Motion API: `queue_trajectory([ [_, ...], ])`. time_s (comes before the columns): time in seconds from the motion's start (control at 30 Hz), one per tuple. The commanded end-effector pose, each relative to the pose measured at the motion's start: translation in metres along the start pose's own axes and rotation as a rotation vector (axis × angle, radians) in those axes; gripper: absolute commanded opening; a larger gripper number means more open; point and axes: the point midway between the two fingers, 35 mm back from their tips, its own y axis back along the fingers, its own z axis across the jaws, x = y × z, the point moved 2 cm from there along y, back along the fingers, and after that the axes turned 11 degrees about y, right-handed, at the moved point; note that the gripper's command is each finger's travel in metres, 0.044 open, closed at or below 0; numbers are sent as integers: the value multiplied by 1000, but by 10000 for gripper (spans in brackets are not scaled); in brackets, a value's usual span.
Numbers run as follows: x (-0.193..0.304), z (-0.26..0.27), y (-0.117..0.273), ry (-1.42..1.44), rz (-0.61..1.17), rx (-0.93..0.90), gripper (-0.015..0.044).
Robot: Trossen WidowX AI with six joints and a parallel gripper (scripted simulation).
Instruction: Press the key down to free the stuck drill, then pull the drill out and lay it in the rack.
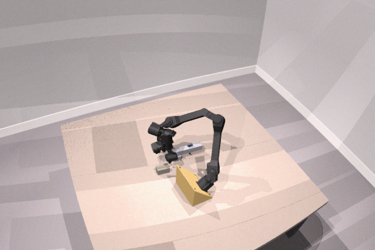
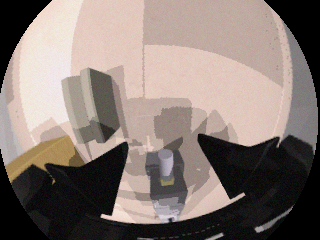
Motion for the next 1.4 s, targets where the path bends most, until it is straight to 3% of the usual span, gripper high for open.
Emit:
queue_trajectory([
  [0.0,0,0,0,0,0,0,387],
  [0.47,0,0,0,0,0,0,20],
  [0.57,0,0,0,0,0,0,0],
  [1.37,-20,-4,1,5,4,-3,0],
])
